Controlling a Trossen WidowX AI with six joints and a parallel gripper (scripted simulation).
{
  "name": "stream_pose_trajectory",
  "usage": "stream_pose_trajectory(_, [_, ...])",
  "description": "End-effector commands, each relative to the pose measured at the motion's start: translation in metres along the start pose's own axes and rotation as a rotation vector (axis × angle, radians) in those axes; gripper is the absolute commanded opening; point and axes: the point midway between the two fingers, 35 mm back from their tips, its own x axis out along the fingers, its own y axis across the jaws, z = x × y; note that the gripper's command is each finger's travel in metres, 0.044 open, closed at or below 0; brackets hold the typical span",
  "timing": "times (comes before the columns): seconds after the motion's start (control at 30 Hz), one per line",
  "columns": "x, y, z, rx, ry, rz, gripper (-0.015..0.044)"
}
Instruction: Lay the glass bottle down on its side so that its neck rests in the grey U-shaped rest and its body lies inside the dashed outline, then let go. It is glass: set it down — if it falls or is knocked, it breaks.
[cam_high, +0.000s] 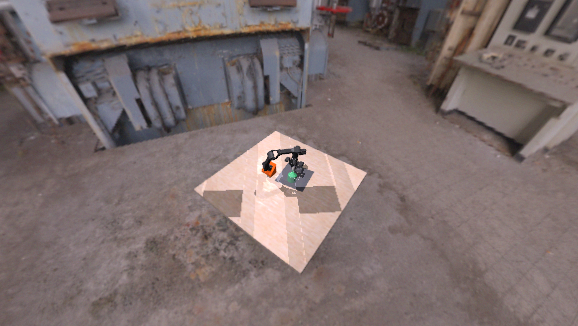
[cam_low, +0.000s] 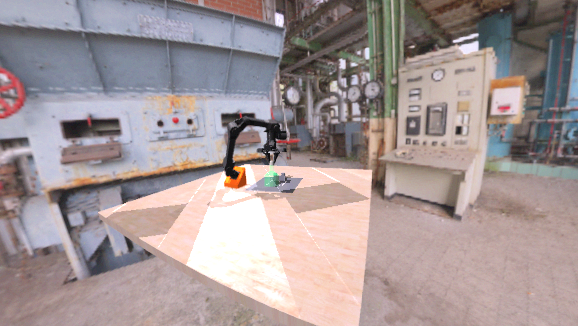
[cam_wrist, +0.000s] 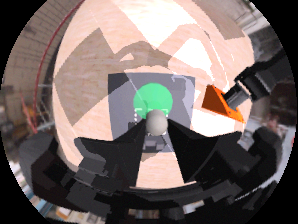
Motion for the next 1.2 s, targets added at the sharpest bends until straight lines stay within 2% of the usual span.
stream_pose_trajectory(0.0, [-0.002,0.000,-0.010,0.003,0.009,0.000,0.0121])
stream_pose_trajectory(1.17, [-0.005,0.001,-0.037,-0.028,-0.056,0.005,0.0121])
